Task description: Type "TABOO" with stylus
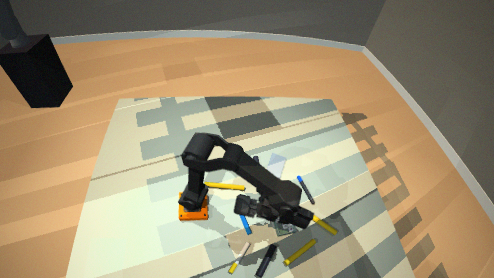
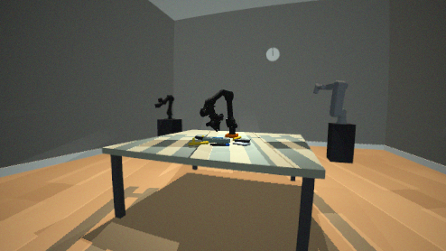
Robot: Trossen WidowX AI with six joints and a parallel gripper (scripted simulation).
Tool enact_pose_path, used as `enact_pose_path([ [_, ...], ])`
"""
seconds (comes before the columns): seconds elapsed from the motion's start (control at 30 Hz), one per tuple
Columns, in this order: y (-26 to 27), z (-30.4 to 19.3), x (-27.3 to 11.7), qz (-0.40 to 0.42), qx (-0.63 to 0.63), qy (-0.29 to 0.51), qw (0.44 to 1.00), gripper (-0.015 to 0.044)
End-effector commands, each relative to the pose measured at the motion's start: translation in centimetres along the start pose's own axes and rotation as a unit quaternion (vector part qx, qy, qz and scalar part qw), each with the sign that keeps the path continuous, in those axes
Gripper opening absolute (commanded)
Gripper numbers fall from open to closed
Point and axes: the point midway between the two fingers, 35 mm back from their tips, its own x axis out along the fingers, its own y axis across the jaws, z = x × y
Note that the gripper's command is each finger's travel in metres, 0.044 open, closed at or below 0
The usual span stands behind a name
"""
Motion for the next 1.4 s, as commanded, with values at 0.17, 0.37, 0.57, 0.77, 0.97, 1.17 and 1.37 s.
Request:
enact_pose_path([
  [0.17,3.4,-1.9,1.3,0.001,-0.259,-0.096,0.961,0.0150],
  [0.37,3.4,-1.8,1.3,0.001,-0.259,-0.096,0.961,0.0150],
  [0.57,3.3,-1.8,1.4,0.001,-0.259,-0.096,0.961,0.0150],
  [0.77,3.1,-1.9,1.9,0.001,-0.259,-0.096,0.961,0.0150],
  [0.97,3.0,-2.0,2.2,0.001,-0.259,-0.096,0.961,0.0150],
  [1.17,2.9,-2.1,2.6,0.001,-0.259,-0.096,0.961,0.0150],
  [1.37,3.0,-2.2,3.0,0.001,-0.259,-0.096,0.961,0.0150],
])
